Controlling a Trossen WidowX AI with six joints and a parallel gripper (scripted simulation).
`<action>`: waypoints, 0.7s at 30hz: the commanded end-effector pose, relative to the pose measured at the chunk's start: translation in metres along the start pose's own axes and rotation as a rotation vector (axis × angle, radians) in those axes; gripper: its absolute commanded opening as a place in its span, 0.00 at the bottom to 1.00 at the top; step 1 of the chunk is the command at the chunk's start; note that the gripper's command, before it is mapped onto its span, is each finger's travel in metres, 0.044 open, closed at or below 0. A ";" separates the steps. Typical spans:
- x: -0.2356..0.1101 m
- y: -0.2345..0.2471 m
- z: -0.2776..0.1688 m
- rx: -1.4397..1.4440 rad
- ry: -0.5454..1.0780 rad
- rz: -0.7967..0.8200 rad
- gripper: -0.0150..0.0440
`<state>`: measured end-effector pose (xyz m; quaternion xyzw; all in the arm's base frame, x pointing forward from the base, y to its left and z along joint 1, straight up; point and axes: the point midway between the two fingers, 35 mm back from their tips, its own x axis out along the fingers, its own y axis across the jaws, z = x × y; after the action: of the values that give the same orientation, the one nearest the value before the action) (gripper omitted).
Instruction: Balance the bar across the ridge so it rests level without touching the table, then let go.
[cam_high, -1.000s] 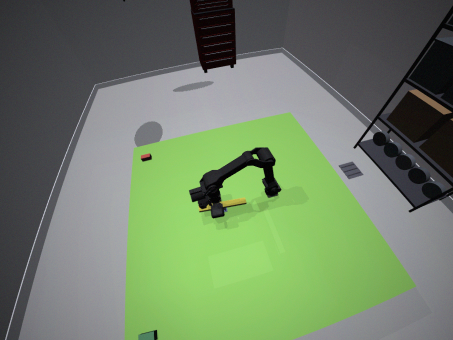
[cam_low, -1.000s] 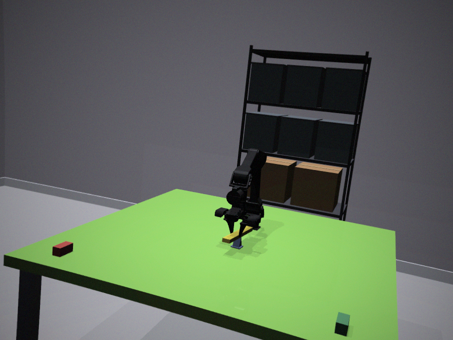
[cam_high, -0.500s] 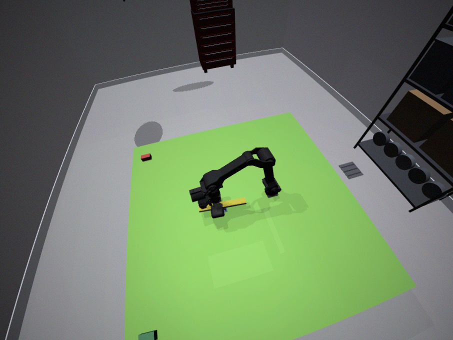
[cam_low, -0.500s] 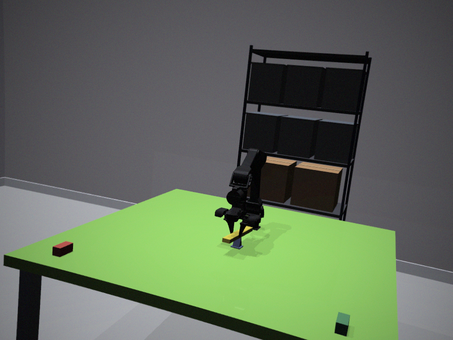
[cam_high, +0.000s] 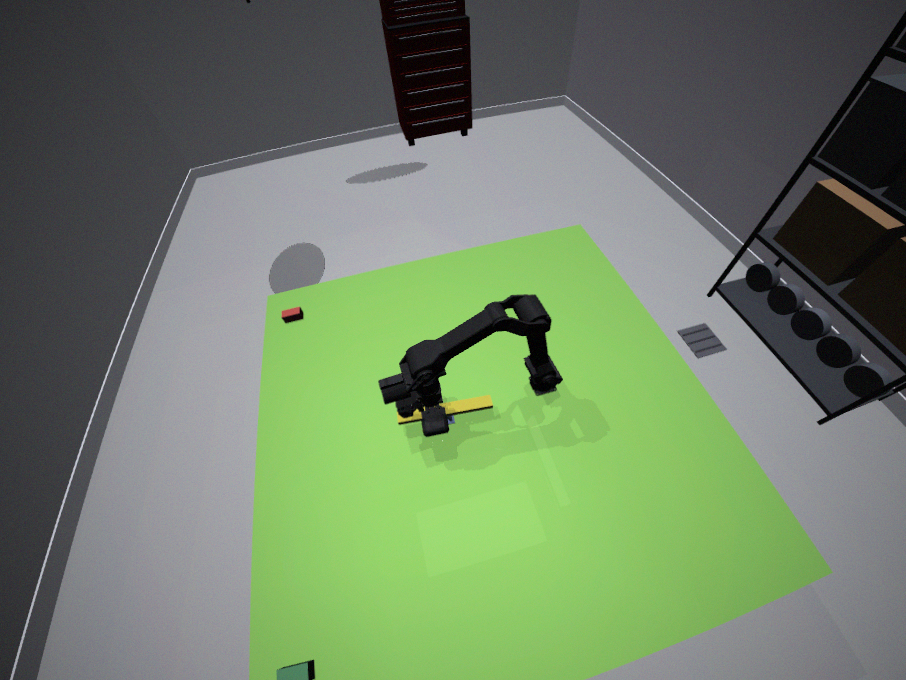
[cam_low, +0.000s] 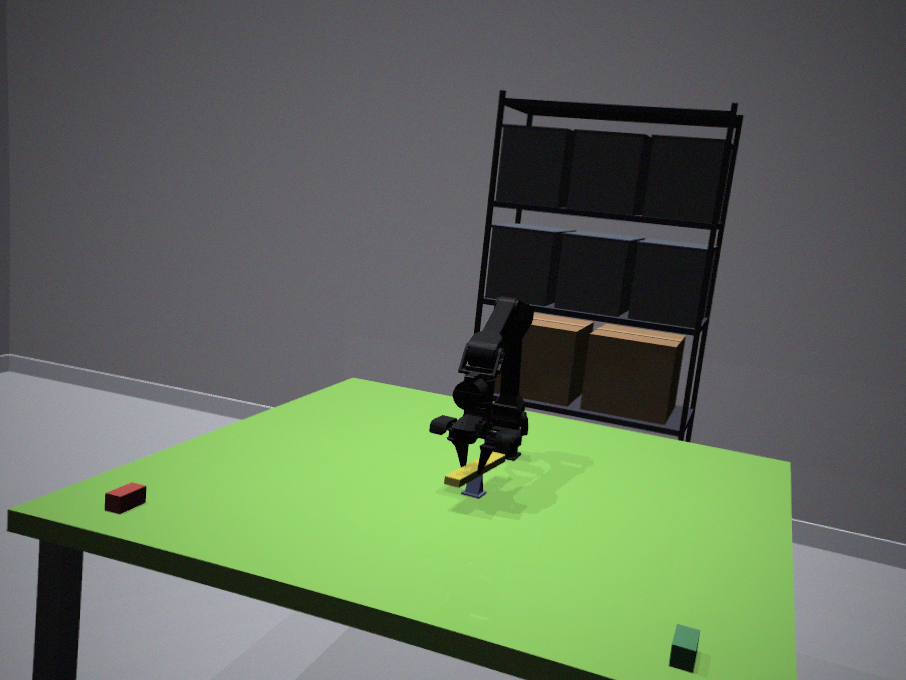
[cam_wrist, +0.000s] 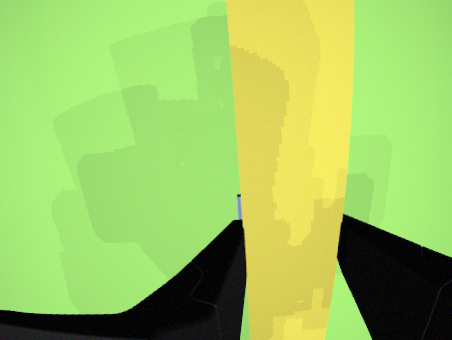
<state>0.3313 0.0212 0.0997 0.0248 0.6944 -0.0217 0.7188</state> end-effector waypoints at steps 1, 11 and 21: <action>0.002 0.000 0.000 0.005 0.000 -0.001 0.25; 0.003 0.000 0.000 0.005 0.000 -0.001 0.25; 0.003 0.000 0.000 0.005 0.000 -0.001 0.25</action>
<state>0.3316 0.0212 0.0989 0.0249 0.6937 -0.0217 0.7195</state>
